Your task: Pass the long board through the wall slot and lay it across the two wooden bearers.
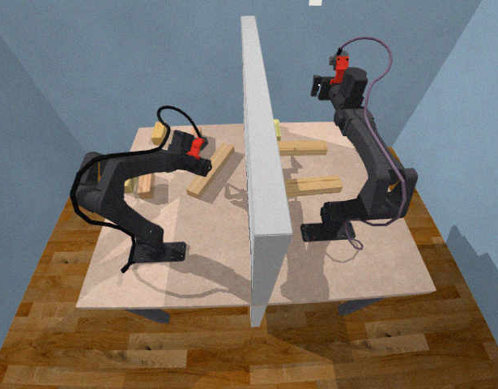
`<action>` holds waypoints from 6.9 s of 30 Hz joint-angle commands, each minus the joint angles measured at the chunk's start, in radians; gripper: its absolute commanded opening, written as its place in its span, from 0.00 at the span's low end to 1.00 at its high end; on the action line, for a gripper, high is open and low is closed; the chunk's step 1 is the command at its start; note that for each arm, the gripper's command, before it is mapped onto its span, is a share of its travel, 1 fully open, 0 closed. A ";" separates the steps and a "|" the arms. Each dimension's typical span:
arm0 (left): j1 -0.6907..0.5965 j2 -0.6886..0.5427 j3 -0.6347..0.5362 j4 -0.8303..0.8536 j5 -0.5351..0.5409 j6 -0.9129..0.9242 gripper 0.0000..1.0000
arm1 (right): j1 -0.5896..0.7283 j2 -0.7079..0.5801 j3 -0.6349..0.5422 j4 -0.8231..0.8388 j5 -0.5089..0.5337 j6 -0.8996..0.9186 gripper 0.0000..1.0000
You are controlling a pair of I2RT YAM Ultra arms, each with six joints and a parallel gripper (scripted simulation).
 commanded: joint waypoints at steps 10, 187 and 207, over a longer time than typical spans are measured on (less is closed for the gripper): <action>0.010 -0.131 -0.260 0.292 0.037 -0.011 0.75 | -0.013 -0.005 0.056 -0.003 -0.002 0.003 1.00; 0.094 -0.042 0.061 -0.189 0.155 0.257 0.00 | -0.019 -0.042 0.018 0.011 -0.007 0.000 1.00; 0.257 0.005 0.304 -0.667 0.432 0.830 0.00 | -0.019 -0.042 0.018 0.011 -0.007 0.000 1.00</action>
